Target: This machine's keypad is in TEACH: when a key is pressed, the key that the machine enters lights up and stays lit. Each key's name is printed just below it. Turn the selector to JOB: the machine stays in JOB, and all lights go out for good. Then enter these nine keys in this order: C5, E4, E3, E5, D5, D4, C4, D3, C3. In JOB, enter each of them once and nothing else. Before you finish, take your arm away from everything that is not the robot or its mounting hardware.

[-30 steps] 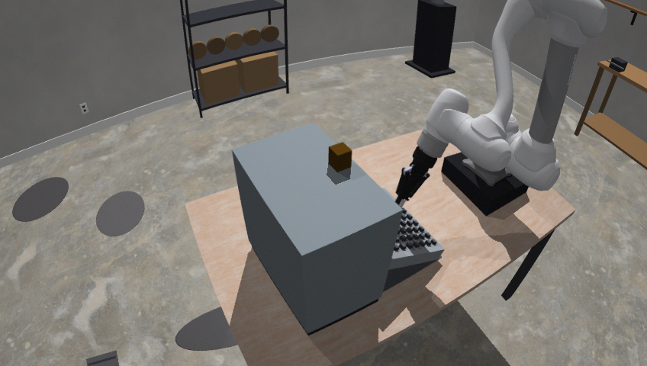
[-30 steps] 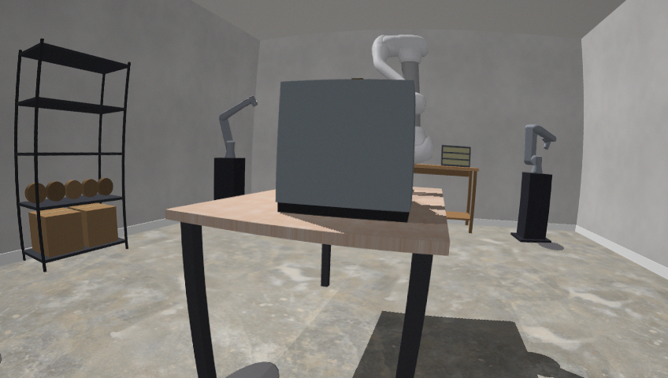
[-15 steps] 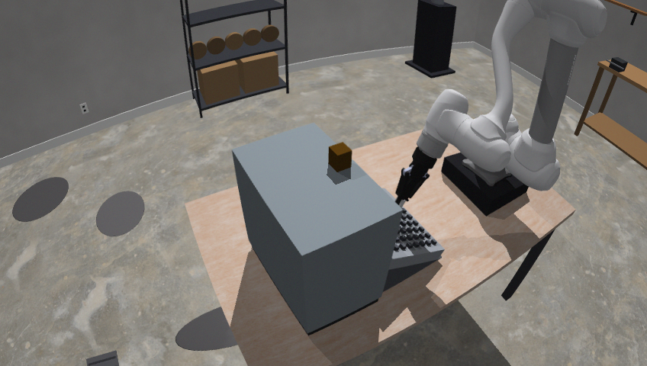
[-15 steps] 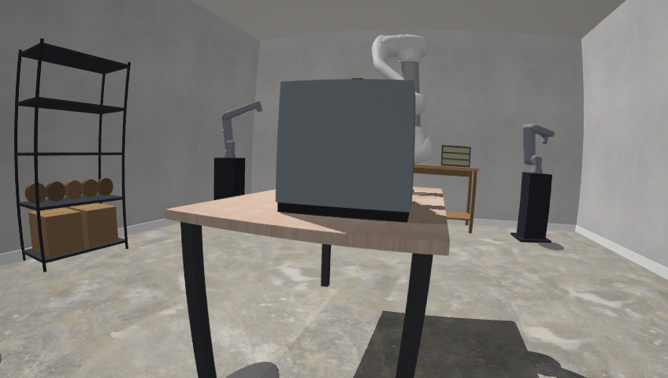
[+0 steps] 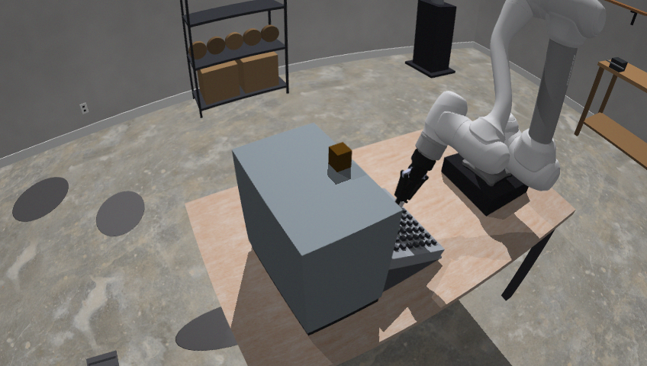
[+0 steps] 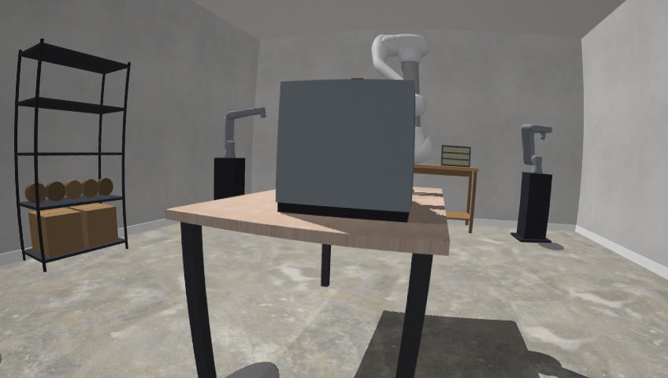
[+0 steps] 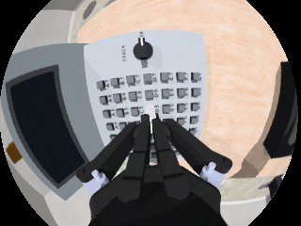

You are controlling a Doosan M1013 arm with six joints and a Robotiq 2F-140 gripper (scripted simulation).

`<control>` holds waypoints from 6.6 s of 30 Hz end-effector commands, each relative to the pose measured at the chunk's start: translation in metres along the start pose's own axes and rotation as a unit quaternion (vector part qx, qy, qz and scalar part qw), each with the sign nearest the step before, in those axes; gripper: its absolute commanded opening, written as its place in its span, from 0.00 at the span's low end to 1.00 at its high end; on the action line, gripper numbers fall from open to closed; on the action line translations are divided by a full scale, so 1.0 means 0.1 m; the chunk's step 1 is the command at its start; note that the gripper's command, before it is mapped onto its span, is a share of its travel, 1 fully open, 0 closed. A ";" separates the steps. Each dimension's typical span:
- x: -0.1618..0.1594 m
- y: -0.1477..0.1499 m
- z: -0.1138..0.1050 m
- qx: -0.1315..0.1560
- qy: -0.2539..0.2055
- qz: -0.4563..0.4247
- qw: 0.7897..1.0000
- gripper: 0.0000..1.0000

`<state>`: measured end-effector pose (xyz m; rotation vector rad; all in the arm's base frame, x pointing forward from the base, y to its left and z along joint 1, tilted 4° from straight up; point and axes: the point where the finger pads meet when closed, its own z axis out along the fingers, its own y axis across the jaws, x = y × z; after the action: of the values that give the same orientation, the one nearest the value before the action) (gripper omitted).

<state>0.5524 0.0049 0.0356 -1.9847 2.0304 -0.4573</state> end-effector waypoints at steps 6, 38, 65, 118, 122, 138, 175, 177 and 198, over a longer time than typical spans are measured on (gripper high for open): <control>0.00 0.00 0.03 0.000 0.000 0.000 1.000 0.00; 0.00 0.00 0.06 0.000 0.000 0.000 1.000 0.00; 0.00 0.00 -0.16 0.000 0.000 0.000 1.000 0.00; -0.34 0.34 -0.13 0.000 0.000 0.000 1.000 0.00; -0.34 0.34 -0.10 0.000 0.000 0.000 1.000 0.00; -0.34 0.34 -0.09 0.000 0.000 0.000 1.000 0.00; -0.34 0.34 0.02 0.000 0.000 0.000 1.000 0.00; -0.34 0.34 0.03 0.000 0.000 0.000 1.000 0.00; -0.34 0.34 0.06 0.000 0.000 0.000 1.000 0.00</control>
<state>0.5245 0.0391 0.0157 -1.9846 2.0304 -0.4575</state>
